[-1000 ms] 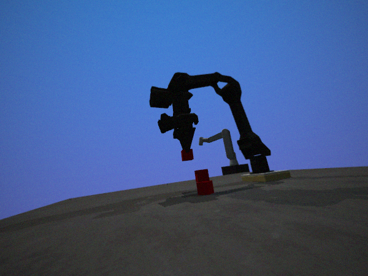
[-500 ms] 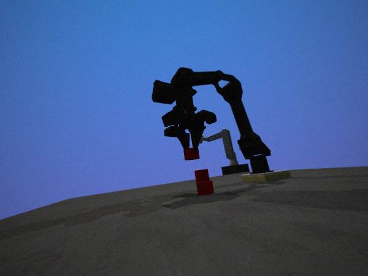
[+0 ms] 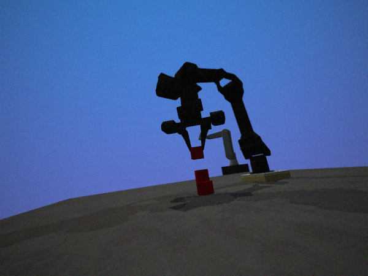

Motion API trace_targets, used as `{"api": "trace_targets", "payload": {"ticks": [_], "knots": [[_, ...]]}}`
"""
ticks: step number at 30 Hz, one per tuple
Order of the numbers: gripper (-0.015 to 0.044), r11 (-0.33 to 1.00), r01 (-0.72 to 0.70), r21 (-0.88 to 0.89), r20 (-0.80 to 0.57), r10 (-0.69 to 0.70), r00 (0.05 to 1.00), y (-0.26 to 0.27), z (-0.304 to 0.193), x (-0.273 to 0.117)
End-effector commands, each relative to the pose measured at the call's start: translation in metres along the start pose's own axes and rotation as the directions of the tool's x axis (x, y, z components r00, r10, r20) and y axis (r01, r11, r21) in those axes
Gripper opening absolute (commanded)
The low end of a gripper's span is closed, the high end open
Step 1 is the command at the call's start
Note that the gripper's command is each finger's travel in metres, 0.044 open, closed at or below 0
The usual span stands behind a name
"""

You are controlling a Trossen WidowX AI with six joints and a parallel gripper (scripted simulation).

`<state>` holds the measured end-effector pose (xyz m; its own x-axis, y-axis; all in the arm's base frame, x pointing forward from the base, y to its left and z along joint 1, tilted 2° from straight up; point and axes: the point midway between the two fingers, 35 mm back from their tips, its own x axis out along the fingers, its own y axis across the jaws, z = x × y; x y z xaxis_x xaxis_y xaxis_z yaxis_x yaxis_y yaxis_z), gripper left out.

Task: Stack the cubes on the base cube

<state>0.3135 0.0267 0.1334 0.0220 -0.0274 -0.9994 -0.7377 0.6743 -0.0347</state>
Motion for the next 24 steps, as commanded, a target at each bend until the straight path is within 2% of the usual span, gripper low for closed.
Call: {"api": "trace_targets", "payload": {"ticks": [1,6,15,24], "knots": [[0.0105,0.980,-0.003,-0.199,0.000,0.003,1.000,0.007,0.006,0.002],[0.0105,0.930,-0.003,-0.368,0.000,0.003,1.000,0.013,0.011,0.002],[0.0105,0.927,-0.003,-0.374,0.001,0.004,1.000,0.014,0.012,0.003],[0.0105,0.930,-0.008,-0.368,0.013,0.014,1.000,0.014,0.011,0.028]]}}
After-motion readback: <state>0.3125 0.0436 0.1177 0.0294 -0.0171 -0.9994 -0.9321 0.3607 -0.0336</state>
